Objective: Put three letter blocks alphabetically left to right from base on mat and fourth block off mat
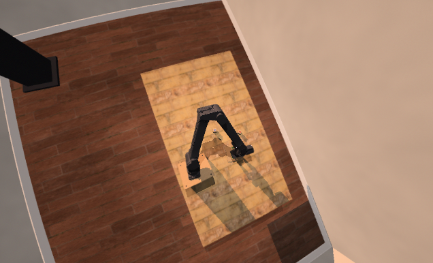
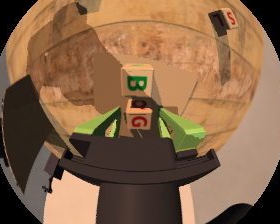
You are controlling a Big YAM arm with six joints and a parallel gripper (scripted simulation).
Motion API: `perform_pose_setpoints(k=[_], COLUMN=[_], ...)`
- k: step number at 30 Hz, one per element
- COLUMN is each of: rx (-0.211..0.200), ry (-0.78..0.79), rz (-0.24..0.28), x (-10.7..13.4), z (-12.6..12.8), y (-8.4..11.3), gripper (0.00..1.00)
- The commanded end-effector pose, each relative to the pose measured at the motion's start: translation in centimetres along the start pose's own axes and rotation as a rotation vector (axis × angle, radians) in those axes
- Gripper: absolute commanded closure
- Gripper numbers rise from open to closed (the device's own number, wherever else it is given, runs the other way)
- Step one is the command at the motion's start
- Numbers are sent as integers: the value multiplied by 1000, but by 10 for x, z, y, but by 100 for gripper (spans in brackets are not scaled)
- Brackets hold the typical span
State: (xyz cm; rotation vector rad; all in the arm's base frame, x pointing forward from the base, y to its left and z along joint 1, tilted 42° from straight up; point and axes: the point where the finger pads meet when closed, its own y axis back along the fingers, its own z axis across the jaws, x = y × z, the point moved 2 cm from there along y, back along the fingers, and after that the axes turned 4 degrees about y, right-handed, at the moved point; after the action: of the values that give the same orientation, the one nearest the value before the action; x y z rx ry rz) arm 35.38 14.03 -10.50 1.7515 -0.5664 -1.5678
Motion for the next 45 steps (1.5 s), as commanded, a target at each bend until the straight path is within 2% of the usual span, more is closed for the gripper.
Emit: perform_pose_setpoints(k=[1, 5, 9, 15, 22, 23, 25, 39, 40, 43, 45], rx=[5, 9, 39, 45, 46, 32, 46, 47, 17, 48, 48], ry=[4, 3, 12, 18, 18, 19, 19, 19, 22, 20, 20], rz=[-3, -3, 1, 3, 5, 3, 5, 6, 2, 7, 7], x=[-1, -1, 1, 1, 1, 0, 1, 1, -1, 1, 1], z=[-7, -8, -15, -19, -19, -17, -19, -20, -15, -20, -20], y=[-1, 4, 18, 25, 33, 29, 38, 55, 44, 59, 61], gripper=[43, 43, 43, 43, 43, 43, 43, 43, 43, 43, 43])
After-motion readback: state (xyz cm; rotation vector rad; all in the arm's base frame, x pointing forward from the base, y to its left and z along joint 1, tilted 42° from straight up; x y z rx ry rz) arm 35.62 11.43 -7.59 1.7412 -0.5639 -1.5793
